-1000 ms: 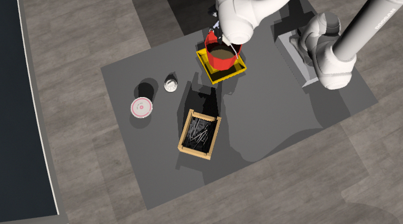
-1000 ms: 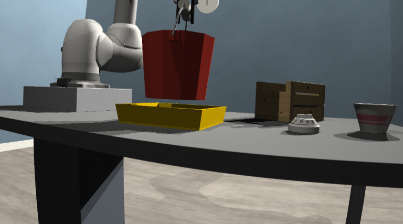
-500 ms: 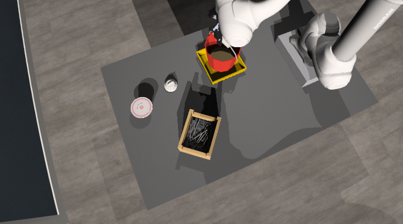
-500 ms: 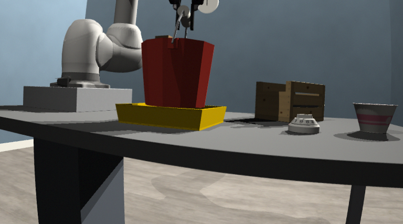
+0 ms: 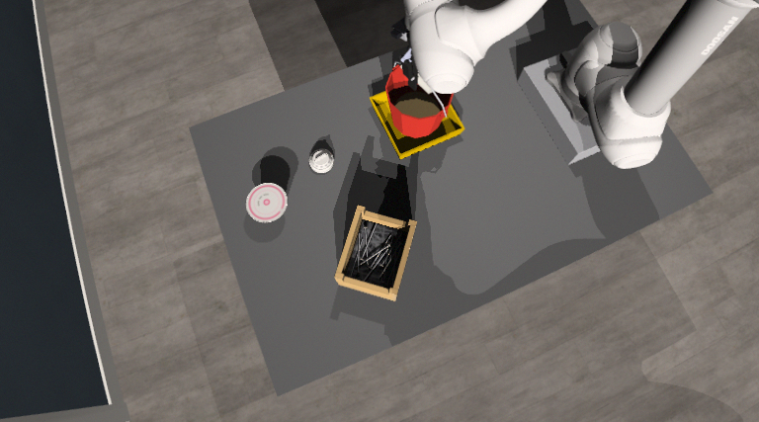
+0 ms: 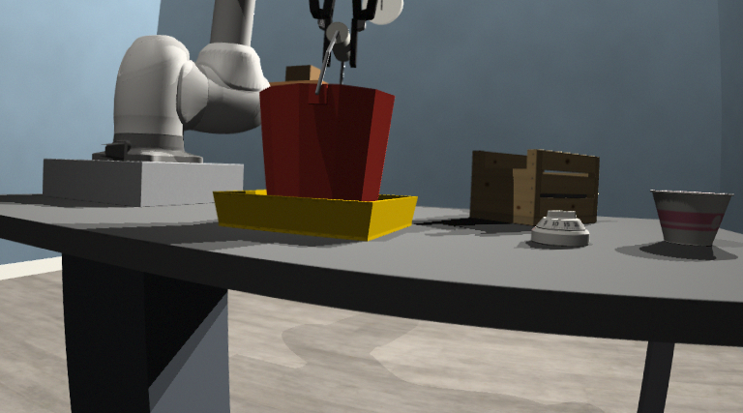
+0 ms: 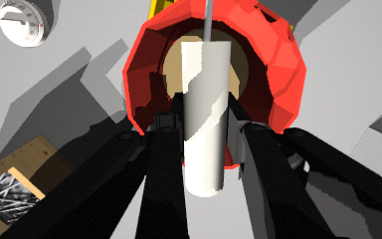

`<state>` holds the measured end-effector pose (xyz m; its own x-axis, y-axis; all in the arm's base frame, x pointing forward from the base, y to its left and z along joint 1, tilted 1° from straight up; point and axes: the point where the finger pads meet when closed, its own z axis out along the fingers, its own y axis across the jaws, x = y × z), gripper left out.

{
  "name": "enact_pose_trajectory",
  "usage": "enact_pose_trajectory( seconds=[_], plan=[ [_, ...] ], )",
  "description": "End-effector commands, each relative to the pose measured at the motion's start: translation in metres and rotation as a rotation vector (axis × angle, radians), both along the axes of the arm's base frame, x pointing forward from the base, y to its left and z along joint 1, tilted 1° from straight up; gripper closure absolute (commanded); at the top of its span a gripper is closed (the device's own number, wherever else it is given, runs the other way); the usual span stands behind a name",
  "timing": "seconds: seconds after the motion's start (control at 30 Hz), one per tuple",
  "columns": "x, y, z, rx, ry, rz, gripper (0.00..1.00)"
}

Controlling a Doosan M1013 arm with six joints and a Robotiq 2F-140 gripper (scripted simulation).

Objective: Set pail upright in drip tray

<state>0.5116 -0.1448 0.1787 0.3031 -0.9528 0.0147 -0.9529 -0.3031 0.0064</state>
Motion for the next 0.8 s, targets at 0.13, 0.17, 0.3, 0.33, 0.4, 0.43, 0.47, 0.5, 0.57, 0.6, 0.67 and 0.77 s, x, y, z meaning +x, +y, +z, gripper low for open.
enact_pose_trajectory(
  seconds=[0.13,0.17,0.3,0.33,0.4,0.43,0.47,0.5,0.57,0.6,0.67,0.77],
  plan=[
    [0.000,0.000,-0.006,0.000,-0.001,0.000,0.90],
    [0.000,0.000,-0.007,0.000,-0.001,0.000,0.90],
    [0.000,0.000,-0.010,0.000,-0.001,0.000,0.90],
    [0.000,0.000,-0.011,0.000,-0.001,0.000,0.90],
    [0.000,0.000,-0.013,0.000,-0.001,0.000,0.90],
    [0.000,0.000,-0.013,0.000,-0.001,0.000,0.90],
    [0.000,0.000,-0.014,0.000,-0.001,0.000,0.90],
    [0.000,0.000,-0.015,0.000,-0.001,0.000,0.90],
    [0.000,0.000,-0.015,0.000,-0.001,0.000,0.90],
    [0.000,0.000,-0.015,0.000,-0.001,0.000,0.90],
    [0.000,0.000,-0.016,0.000,-0.001,0.000,0.90],
    [0.000,0.000,-0.018,0.000,-0.001,0.000,0.90]
  ],
)
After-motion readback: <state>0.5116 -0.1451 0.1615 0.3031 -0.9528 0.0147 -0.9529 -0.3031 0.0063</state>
